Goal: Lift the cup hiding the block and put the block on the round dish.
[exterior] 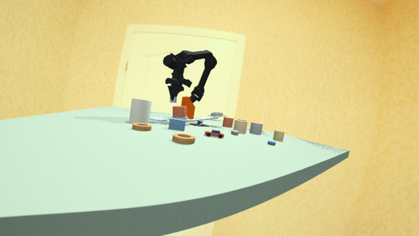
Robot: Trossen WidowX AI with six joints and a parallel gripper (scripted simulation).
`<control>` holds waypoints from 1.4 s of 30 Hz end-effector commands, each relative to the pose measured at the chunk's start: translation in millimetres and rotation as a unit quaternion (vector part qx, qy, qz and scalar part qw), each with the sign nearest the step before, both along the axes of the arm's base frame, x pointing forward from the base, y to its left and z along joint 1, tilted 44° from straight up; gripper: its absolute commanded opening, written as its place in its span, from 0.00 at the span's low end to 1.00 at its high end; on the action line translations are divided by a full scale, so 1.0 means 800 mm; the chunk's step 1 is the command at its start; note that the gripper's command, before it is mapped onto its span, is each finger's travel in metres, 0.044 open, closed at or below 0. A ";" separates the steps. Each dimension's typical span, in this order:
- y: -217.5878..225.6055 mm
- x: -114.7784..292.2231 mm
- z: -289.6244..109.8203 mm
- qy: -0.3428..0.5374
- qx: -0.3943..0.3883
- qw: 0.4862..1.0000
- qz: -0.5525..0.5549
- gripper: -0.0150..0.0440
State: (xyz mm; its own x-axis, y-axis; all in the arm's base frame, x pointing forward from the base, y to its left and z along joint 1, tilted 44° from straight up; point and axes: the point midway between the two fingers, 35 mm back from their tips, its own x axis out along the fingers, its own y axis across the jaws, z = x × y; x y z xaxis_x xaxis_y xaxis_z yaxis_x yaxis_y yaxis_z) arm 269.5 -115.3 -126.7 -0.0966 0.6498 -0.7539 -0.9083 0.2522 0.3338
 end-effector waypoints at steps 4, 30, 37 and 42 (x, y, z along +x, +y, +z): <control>-0.026 -0.040 -0.071 0.000 0.007 1.000 0.003 0.25; 0.013 -0.056 -0.133 0.000 0.010 1.000 0.004 0.25; 0.022 -0.058 -0.143 0.000 0.011 1.000 0.004 0.25; 0.020 -0.057 -0.140 -0.001 0.009 1.000 0.007 0.39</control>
State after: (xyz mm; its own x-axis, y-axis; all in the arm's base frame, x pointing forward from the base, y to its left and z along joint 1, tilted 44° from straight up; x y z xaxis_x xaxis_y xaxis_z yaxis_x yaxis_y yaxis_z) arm 223.6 -99.3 -238.8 -0.1052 0.6617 -0.7424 -0.9117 0.2340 0.3377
